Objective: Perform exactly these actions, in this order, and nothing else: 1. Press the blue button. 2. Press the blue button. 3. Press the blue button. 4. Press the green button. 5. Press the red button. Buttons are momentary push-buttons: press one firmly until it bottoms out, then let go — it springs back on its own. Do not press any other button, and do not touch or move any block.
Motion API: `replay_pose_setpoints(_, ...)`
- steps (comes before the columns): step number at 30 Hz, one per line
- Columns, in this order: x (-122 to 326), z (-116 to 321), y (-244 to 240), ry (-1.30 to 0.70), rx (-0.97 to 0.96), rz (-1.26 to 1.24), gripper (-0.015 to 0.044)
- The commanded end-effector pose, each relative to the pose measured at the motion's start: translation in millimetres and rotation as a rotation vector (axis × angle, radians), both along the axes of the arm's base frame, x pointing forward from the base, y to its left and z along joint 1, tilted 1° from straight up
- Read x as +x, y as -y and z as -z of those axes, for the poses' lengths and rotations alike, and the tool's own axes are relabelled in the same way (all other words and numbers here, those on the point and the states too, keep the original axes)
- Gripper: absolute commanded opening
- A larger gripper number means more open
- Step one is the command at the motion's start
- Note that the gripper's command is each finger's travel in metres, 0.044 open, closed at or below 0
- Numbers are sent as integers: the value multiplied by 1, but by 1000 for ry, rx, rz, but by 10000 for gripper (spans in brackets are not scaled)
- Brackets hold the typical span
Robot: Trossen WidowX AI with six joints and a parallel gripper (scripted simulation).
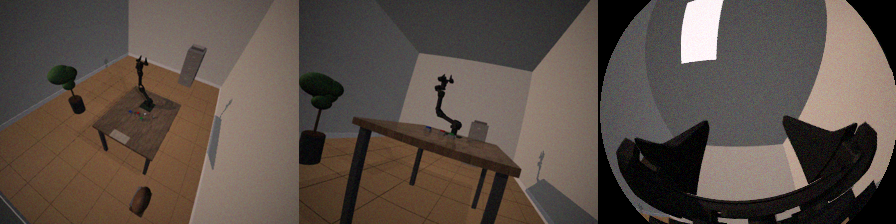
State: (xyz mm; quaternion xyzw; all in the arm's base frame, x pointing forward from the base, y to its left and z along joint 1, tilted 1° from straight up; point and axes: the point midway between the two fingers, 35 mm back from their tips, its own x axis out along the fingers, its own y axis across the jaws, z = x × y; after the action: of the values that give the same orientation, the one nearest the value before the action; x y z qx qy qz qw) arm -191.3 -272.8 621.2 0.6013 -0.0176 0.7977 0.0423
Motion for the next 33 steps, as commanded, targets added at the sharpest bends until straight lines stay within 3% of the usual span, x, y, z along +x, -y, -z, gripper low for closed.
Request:
replay_pose_setpoints(1, 18, -27, -68, -83, -108, 181, 400)
replay_pose_setpoints(10, 89, -55, -212, -236, -377, 667, 400)
replay_pose_setpoints(19, 213, -36, -321, -355, -734, 1171, 400)
replay_pose_setpoints(26, 330, 17, -361, -418, -1107, 1526, 400)
replay_pose_setpoints(33, 440, 100, -351, -443, -1590, 1766, 400)
